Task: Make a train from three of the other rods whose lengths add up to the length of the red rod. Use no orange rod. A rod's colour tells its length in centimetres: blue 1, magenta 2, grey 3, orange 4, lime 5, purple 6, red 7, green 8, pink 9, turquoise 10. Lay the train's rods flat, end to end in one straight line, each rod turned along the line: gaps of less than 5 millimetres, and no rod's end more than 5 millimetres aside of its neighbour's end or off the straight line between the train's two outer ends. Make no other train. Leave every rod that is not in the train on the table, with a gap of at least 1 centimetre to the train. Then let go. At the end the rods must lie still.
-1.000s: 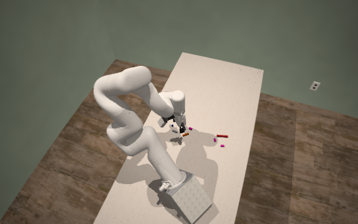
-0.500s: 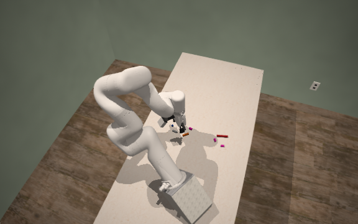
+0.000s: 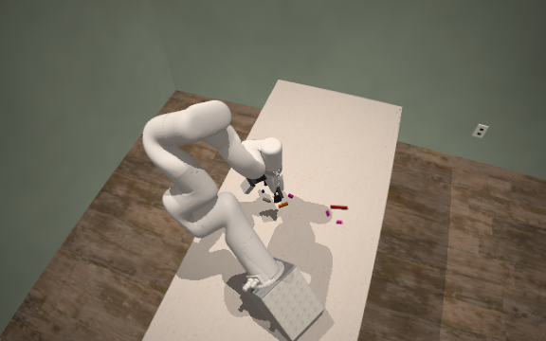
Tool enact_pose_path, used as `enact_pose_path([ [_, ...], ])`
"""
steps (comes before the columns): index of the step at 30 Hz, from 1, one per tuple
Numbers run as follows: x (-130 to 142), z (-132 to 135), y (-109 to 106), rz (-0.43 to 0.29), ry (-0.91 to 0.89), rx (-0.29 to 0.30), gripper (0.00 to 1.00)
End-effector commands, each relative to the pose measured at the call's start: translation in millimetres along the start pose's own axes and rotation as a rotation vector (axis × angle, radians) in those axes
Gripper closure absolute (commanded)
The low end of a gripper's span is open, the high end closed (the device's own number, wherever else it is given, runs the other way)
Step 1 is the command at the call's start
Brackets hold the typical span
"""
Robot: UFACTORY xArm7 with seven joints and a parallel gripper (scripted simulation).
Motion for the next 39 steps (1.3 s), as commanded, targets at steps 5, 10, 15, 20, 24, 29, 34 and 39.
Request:
enact_pose_path([
  [5, 1, 1, -1, -0.002, 0.000, 0.002, 0.00],
  [10, 1, 1, -1, -0.002, 0.000, 0.002, 0.00],
  [15, 1, 1, -1, -0.002, 0.000, 0.002, 0.00],
  [20, 1, 1, -1, -0.002, 0.000, 0.002, 0.00],
  [24, 1, 1, -1, -0.002, -0.003, 0.003, 0.00],
  [29, 4, 3, -4, -0.003, -0.050, 0.013, 0.00],
  [34, 8, 7, -8, -0.005, -0.120, 0.026, 0.00],
  [39, 19, 15, -17, -0.014, -0.285, 0.058, 0.00],
])
Point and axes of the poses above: the point where the finger pads meet when closed, its own y axis out along the fingers, its own z axis across the jaws, x = y × z, the point moved 8 cm from there along -y, back along the fingers, and after that the axes turned 10 degrees about y, right-handed, at the moved point
